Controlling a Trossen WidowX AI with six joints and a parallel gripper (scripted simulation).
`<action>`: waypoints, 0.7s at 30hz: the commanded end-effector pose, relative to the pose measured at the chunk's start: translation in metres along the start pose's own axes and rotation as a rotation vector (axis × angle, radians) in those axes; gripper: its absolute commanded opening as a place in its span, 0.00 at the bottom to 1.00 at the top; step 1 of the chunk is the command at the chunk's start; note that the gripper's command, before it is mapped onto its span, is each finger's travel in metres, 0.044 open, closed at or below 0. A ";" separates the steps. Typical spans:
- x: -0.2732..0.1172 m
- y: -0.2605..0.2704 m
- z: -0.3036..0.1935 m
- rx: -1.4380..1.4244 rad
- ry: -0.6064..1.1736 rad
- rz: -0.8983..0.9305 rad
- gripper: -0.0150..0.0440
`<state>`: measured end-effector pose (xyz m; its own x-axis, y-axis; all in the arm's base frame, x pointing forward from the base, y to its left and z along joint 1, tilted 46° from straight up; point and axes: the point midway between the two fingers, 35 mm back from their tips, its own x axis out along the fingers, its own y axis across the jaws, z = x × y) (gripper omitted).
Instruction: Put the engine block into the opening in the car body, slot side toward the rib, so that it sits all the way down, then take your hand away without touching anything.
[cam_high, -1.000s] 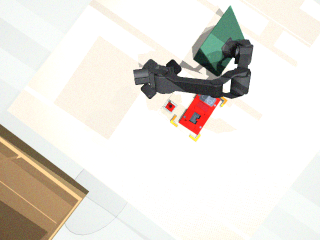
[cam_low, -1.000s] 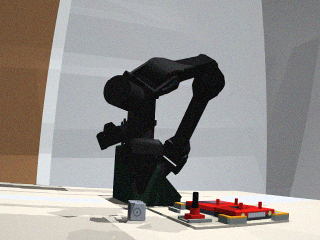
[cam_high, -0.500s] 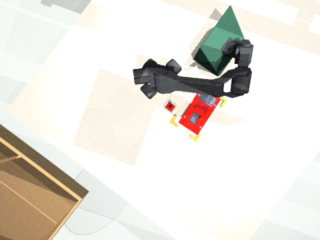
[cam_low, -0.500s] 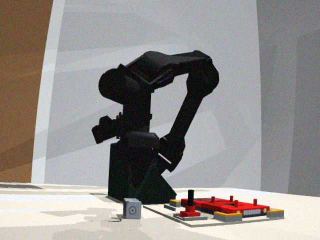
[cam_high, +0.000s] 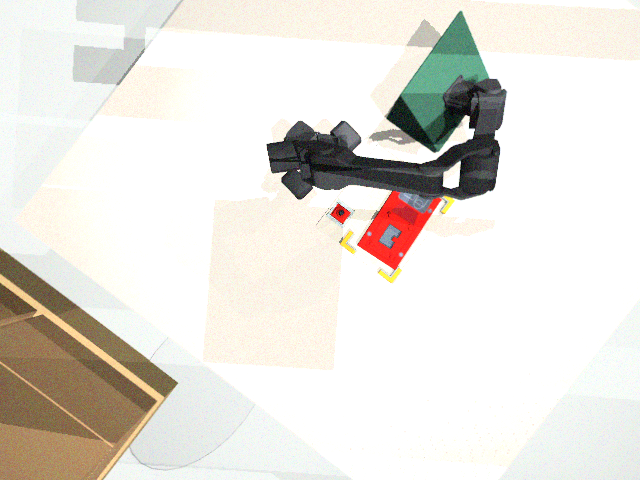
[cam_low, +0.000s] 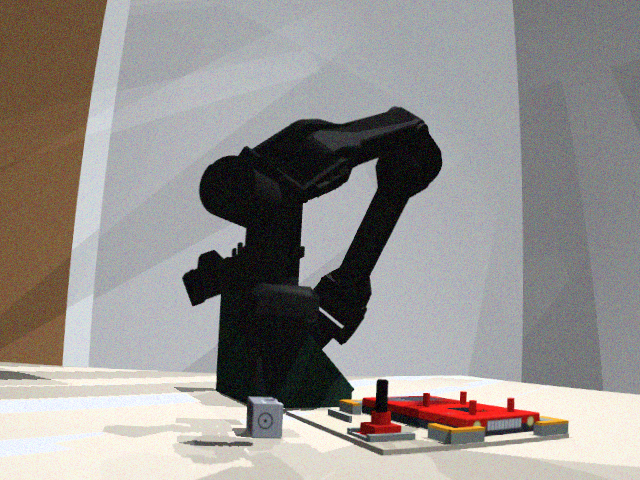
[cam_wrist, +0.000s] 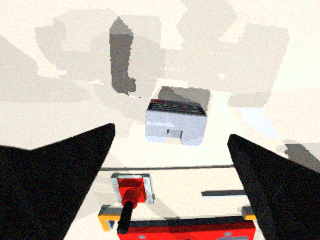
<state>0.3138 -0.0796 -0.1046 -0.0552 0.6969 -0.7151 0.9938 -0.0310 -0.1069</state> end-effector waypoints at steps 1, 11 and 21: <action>0.011 -0.002 -0.001 0.007 0.007 -0.009 1.00; 0.027 -0.003 -0.001 0.007 0.008 -0.009 1.00; 0.033 -0.003 -0.002 0.007 0.009 -0.009 0.78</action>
<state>0.3109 -0.0583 -0.1246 -0.0597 0.6995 -0.7121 0.9935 -0.0276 -0.1104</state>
